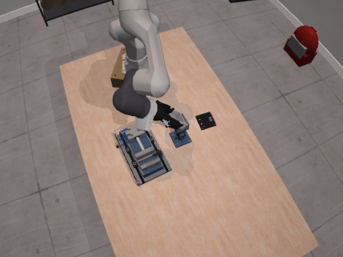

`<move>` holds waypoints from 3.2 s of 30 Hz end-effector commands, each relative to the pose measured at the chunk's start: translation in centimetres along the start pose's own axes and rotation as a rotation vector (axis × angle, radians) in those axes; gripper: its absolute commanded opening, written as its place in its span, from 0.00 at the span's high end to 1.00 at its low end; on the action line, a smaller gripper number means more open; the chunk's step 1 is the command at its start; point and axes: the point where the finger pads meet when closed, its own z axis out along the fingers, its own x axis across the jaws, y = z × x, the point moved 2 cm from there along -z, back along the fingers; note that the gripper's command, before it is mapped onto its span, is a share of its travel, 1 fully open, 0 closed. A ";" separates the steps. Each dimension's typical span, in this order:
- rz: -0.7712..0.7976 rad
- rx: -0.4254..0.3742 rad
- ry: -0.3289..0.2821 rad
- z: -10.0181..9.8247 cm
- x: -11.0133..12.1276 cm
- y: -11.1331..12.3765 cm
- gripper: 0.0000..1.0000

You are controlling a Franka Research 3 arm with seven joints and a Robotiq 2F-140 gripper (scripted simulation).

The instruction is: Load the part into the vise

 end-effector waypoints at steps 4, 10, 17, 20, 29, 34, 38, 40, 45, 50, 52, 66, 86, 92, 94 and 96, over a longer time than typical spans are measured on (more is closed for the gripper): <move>0.031 0.057 -0.003 0.0 -0.2 -0.1 1.00; 0.031 0.121 -0.002 0.0 -0.2 0.2 1.00; 0.031 0.196 -0.001 0.0 -0.2 0.5 1.00; 0.031 0.223 0.000 0.1 -0.2 0.7 1.00; 0.031 0.359 0.002 0.2 -0.2 1.2 1.00; 0.031 0.413 0.003 0.3 -0.2 1.5 1.00; 0.031 0.451 0.003 0.4 -0.2 1.6 1.00; 0.031 0.475 0.003 0.5 -0.2 1.7 1.00; 0.031 0.527 0.004 0.6 -0.2 1.9 1.00; 0.031 0.571 0.005 0.7 -0.2 2.1 1.00; 0.031 0.571 0.005 0.7 -0.2 2.1 1.00; 0.031 0.645 0.006 0.9 -0.2 2.4 1.00; 0.031 0.668 0.006 0.9 -0.3 2.5 1.00; 0.031 0.668 0.006 0.9 -0.3 2.5 1.00; 0.031 0.668 0.006 0.9 -0.3 2.5 1.00; 0.031 0.668 0.006 0.9 -0.3 2.5 1.00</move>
